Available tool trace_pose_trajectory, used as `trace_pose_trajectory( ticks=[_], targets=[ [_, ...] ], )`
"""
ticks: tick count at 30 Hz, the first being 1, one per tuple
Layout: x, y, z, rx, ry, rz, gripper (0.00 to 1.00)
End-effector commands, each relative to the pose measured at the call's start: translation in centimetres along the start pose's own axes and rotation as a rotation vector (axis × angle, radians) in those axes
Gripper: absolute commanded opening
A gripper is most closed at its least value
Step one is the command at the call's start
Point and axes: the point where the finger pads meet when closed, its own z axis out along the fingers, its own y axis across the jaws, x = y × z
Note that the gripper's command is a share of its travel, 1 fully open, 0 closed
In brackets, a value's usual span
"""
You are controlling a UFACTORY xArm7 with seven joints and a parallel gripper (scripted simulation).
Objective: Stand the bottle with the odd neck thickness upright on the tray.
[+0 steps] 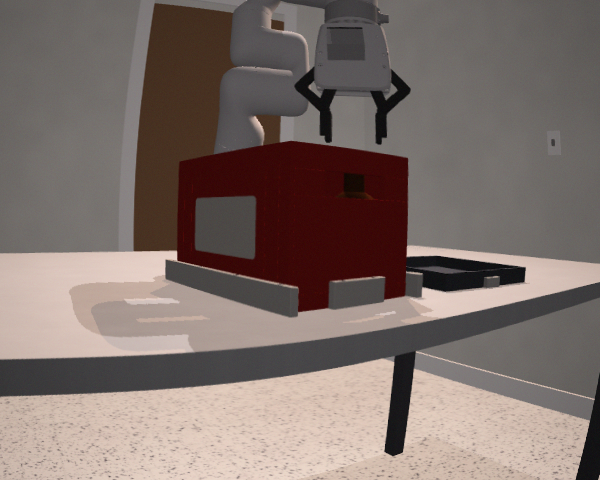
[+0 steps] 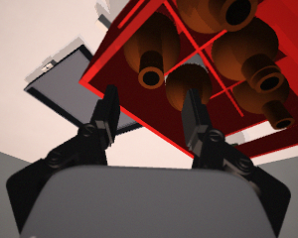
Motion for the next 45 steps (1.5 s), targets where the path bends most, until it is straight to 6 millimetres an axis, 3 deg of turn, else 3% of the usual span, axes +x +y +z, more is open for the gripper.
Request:
trace_pose_trajectory(
  ticks=[1,45],
  targets=[
    [0.11,-0.08,0.37,0.002,0.003,0.000,0.65],
    [0.23,-0.17,0.98,0.002,0.003,0.000,0.65]
  ],
)
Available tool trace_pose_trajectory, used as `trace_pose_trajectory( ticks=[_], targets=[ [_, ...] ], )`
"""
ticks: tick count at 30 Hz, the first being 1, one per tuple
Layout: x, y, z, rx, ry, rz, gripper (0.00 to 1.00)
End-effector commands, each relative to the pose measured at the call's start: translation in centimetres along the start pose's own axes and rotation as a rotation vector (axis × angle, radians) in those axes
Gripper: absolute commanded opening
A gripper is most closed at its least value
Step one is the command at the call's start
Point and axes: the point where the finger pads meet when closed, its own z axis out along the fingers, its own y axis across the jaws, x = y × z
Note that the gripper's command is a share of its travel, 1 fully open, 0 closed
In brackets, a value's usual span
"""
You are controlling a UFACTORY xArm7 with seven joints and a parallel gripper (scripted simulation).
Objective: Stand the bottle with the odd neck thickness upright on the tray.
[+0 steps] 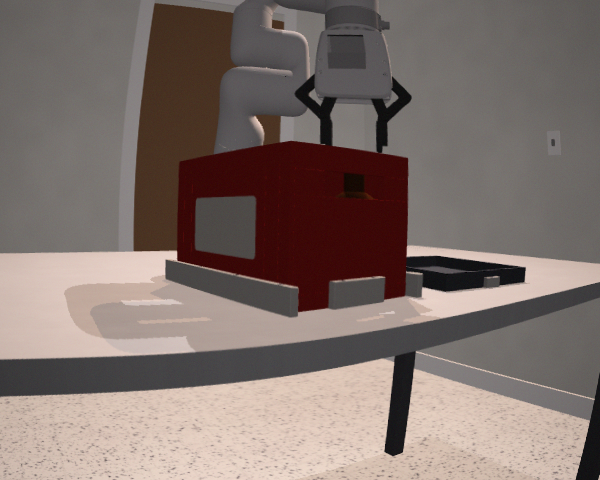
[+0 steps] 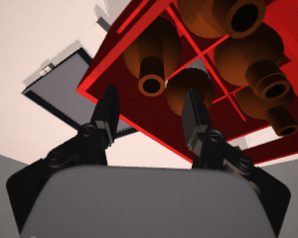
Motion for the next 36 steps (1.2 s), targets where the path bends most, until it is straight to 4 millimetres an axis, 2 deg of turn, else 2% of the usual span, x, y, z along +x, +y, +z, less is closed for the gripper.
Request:
trace_pose_trajectory(
  ticks=[1,36],
  targets=[
    [0.13,-0.10,-0.13,0.002,0.003,0.000,0.65],
    [0.14,-0.10,0.46,0.002,0.003,0.000,0.65]
  ],
)
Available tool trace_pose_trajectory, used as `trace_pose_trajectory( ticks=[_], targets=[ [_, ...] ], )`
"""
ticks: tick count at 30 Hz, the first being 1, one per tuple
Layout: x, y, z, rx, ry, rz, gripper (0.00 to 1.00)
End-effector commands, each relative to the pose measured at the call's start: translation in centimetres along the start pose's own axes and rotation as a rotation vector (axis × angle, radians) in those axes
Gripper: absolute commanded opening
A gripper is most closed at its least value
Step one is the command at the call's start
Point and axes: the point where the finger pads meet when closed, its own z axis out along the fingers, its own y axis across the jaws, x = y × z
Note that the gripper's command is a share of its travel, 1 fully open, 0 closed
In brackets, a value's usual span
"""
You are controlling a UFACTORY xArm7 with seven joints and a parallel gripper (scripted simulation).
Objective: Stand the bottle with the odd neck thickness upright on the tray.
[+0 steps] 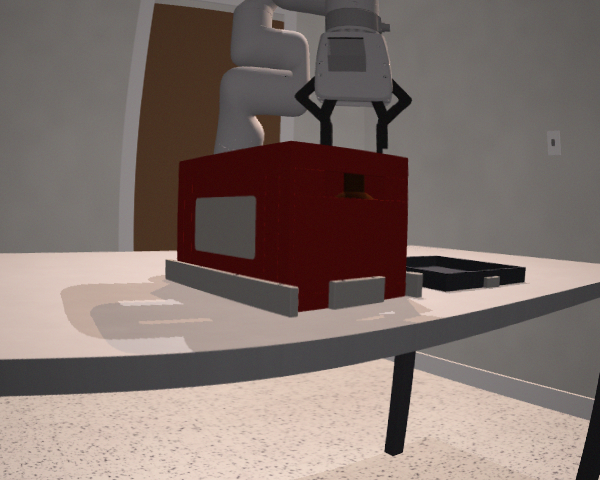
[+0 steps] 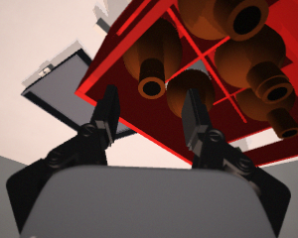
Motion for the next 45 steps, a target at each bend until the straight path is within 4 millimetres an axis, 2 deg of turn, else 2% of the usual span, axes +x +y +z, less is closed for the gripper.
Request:
trace_pose_trajectory(
  ticks=[1,29,45],
  targets=[
    [0.1,-0.1,0.2,0.002,0.003,0.000,0.65],
    [0.1,-0.1,3.1,0.002,0.003,0.000,0.65],
    [0.1,-0.1,3.6,0.002,0.003,0.000,0.65]
  ],
)
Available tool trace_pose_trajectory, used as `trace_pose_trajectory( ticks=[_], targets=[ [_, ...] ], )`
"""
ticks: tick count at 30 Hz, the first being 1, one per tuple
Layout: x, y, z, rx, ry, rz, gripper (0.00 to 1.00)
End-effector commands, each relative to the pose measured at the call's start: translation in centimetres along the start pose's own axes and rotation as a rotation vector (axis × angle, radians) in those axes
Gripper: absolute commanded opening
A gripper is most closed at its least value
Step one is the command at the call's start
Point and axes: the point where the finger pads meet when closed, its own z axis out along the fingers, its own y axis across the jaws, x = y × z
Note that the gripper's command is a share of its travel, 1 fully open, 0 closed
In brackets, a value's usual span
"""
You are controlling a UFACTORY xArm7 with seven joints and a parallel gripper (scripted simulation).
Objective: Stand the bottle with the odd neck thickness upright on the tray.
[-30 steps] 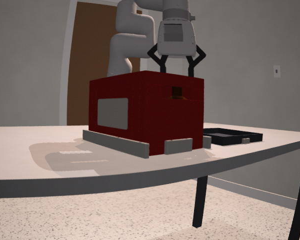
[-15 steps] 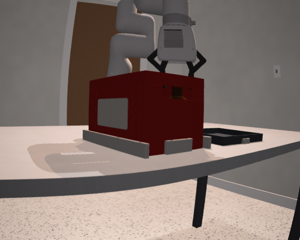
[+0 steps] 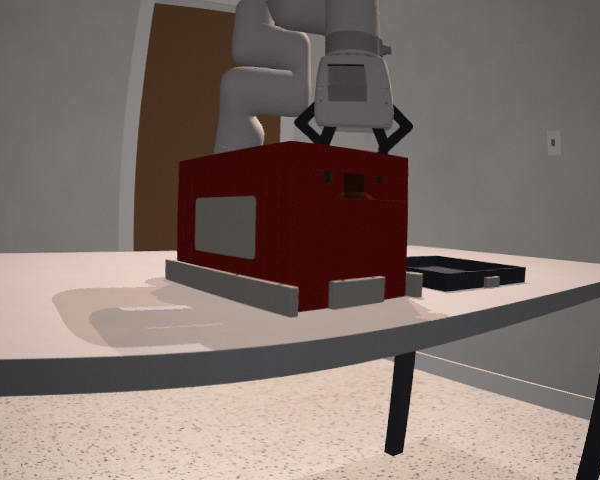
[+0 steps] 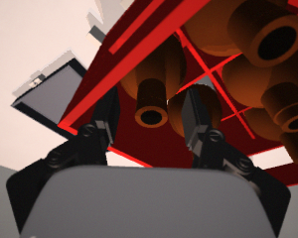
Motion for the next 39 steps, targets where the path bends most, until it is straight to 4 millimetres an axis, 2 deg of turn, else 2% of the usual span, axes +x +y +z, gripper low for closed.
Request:
trace_pose_trajectory(
  ticks=[1,13,14,39],
  targets=[
    [0.11,-0.09,-0.08,0.002,0.003,0.000,0.65],
    [0.11,-0.09,-0.08,0.002,0.003,0.000,0.65],
    [0.11,-0.09,-0.08,0.002,0.003,0.000,0.00],
    [0.11,-0.09,-0.08,0.002,0.003,0.000,0.00]
  ],
)
